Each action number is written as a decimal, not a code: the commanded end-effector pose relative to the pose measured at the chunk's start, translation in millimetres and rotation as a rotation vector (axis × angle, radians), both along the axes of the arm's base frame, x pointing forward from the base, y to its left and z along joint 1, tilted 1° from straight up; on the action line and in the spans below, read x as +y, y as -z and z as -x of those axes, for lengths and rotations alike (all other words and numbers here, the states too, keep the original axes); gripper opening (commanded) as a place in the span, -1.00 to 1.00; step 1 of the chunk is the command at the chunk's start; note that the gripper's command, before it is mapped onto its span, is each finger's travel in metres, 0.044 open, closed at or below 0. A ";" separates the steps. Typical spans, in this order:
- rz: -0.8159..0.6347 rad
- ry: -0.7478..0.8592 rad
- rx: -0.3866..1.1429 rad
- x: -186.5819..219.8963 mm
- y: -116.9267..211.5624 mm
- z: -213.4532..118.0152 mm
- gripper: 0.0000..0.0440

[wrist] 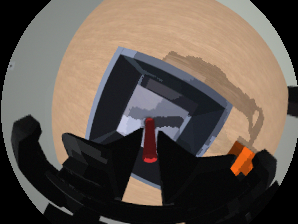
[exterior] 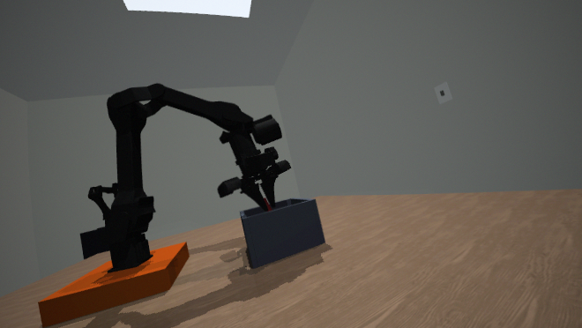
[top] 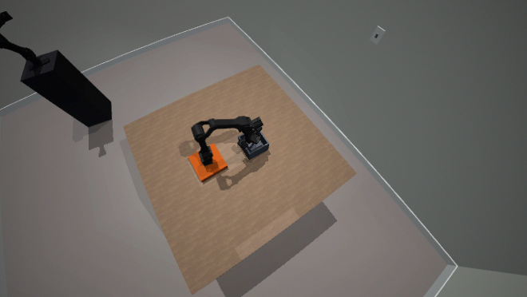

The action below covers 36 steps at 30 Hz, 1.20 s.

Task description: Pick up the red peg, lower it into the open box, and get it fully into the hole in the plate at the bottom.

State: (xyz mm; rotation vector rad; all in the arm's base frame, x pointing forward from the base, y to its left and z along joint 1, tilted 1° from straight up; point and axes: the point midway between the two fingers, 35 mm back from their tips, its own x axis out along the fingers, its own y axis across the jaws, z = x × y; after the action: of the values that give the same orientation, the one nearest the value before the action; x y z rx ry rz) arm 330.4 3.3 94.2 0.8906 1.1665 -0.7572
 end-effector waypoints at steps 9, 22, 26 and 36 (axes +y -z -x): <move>0.014 -0.037 0.030 -8.0 8.7 -19.7 -0.11; 0.027 -0.042 -0.018 -26.1 0.5 -55.1 1.00; 0.040 -0.031 -0.051 -34.9 -5.4 -64.5 1.00; 0.079 0.001 -0.140 -57.0 -21.8 -88.4 1.00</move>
State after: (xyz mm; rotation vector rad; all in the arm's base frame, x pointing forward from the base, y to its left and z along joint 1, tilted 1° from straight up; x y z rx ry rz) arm 370.7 -21.1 92.8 0.8050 1.2448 -0.7145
